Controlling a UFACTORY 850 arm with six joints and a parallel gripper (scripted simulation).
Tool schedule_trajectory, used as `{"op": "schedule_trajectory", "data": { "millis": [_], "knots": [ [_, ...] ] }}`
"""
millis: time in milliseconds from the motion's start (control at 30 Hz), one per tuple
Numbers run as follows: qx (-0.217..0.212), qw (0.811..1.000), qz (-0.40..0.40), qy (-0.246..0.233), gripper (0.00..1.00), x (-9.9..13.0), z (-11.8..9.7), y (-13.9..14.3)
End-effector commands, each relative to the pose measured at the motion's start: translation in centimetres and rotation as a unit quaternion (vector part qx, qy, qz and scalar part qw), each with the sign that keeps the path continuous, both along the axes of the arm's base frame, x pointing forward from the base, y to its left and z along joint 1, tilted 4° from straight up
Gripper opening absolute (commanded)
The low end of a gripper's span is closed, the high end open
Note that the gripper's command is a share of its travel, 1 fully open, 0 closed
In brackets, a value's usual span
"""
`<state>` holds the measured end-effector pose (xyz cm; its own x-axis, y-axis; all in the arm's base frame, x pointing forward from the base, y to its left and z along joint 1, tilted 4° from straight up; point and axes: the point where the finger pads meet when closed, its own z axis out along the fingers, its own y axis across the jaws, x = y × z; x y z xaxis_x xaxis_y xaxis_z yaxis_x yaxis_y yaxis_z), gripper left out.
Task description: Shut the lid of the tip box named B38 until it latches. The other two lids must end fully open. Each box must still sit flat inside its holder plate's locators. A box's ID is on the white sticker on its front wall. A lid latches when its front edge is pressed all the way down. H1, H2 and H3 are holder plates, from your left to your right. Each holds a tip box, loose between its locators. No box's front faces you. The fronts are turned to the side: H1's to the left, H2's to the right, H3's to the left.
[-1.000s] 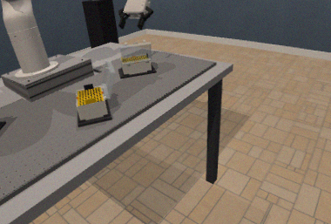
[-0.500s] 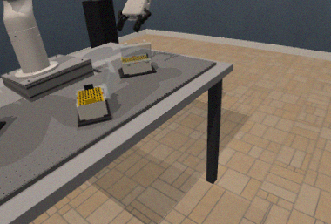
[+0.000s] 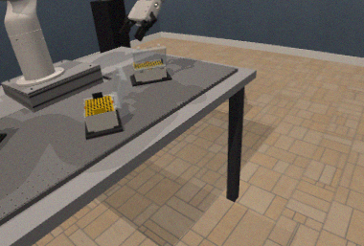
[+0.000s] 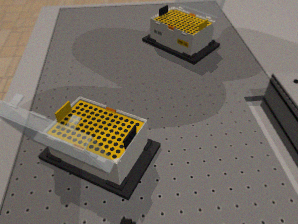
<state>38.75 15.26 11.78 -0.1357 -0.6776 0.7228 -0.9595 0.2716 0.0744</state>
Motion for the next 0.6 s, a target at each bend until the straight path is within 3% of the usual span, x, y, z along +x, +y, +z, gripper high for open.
{"op": "schedule_trajectory", "data": {
  "millis": [0,367,567],
  "knots": [
    [0.001,1.0,-0.001,-0.001,1.0,0.3,0.1,-1.2],
    [0.0,1.0,-0.001,-0.001,1.0,1.2,0.0,-6.4],
    [0.0,1.0,-0.001,-0.001,1.0,1.2,0.0,-6.4]
  ]
}}
